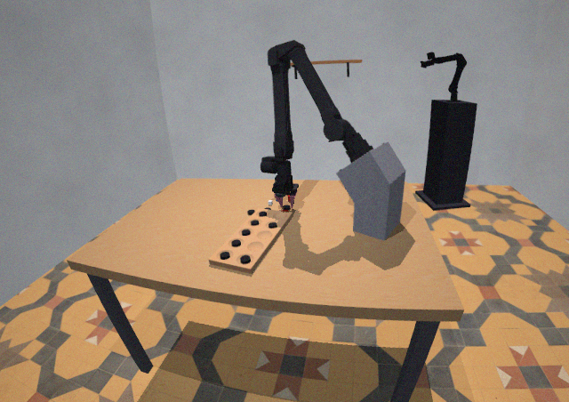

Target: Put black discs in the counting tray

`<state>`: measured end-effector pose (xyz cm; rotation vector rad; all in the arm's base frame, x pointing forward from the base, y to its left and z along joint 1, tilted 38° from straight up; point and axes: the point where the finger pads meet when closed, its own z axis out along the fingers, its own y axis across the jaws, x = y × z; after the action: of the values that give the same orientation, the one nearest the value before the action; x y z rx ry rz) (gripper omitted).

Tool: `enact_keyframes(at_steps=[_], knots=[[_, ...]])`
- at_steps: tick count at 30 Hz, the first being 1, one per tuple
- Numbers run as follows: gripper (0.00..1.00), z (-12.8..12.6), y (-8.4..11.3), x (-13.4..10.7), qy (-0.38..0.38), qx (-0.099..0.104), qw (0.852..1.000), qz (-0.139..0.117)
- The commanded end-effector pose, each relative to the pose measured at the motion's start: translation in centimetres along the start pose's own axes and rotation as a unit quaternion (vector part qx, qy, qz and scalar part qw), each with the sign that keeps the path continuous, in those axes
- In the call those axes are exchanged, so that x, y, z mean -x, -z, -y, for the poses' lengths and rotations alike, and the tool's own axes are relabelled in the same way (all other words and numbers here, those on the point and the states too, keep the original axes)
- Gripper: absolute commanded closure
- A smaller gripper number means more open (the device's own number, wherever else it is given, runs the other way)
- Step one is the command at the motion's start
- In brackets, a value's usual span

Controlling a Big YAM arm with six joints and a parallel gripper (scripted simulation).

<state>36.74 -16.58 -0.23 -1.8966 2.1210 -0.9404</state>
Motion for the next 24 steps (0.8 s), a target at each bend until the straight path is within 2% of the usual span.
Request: enact_keyframes(at_steps=[1, 7, 9, 24], knots=[[0.56, 0.75, -0.01, -0.46, 0.003, -0.011, 1.000, -0.003], [0.56, 0.50, -0.28, -0.36, 0.003, -0.007, 1.000, -0.002], [0.56, 0.87, 0.01, -0.48, 0.003, -0.013, 1.000, -0.004], [0.56, 0.86, -0.02, -0.48, 0.003, -0.013, 1.000, -0.004]])
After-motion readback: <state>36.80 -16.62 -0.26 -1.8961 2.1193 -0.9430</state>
